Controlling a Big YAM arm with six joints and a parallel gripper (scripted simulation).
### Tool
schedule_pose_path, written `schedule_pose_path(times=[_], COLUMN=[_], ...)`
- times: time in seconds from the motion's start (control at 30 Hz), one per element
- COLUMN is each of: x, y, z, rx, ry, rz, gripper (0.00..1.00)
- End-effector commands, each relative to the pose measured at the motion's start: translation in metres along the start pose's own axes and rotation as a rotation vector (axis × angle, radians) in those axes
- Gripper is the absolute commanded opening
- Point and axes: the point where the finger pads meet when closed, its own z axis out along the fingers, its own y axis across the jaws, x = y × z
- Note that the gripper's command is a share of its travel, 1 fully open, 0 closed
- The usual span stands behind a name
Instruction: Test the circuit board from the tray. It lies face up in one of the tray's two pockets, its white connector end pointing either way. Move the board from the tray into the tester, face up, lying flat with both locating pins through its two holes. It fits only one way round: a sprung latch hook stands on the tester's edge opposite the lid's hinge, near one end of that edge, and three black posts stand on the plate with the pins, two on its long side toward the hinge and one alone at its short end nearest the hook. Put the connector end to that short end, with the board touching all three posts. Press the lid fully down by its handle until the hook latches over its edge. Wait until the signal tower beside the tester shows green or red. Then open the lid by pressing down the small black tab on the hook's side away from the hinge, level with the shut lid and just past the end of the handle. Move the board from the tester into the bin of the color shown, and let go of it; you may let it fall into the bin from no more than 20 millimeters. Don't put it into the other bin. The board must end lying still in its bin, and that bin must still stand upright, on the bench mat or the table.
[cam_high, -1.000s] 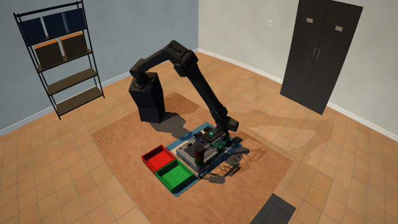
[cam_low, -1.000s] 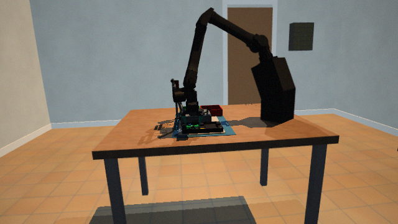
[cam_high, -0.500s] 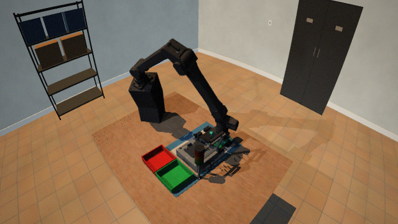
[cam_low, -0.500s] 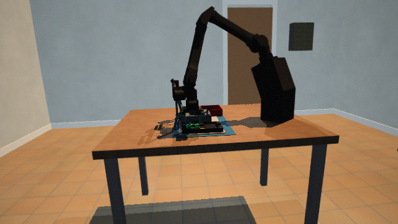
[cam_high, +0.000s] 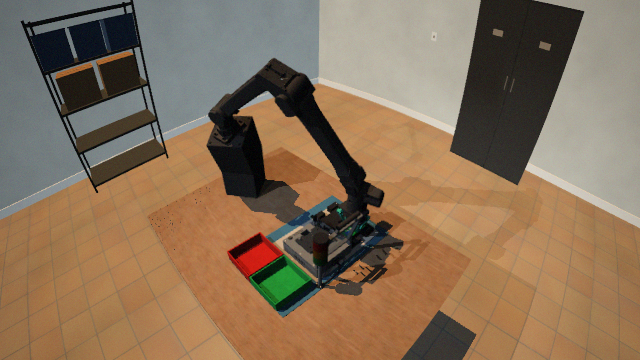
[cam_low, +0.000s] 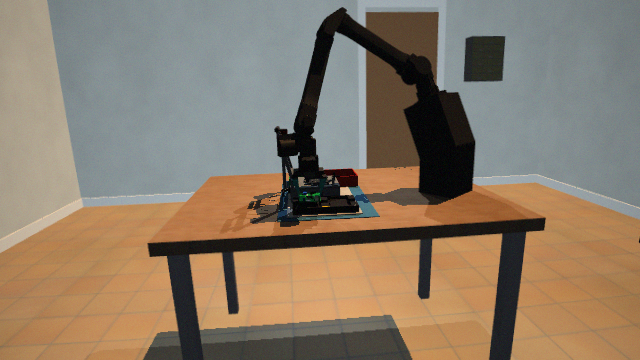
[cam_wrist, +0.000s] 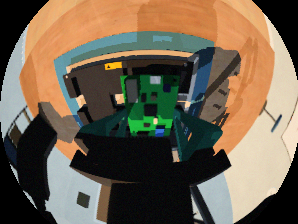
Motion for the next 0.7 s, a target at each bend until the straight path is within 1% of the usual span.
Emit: schedule_pose_path(times=[0.0, 0.3, 0.33, 0.4, 0.5, 0.67], x=[-0.015, -0.014, -0.015, -0.013, -0.013, -0.013], y=[-0.016, -0.012, -0.018, -0.01, -0.01, -0.009], z=[-0.025, -0.026, -0.029, -0.03, -0.039, -0.062], rx=[0.042, 0.034, 0.047, 0.032, 0.032, 0.032], ry=[-0.018, -0.015, -0.019, -0.014, -0.014, -0.014], rz=[-0.004, -0.007, -0.002, -0.006, -0.006, -0.006], gripper=[0.72, 0.72, 0.72, 0.72, 0.72, 0.72])
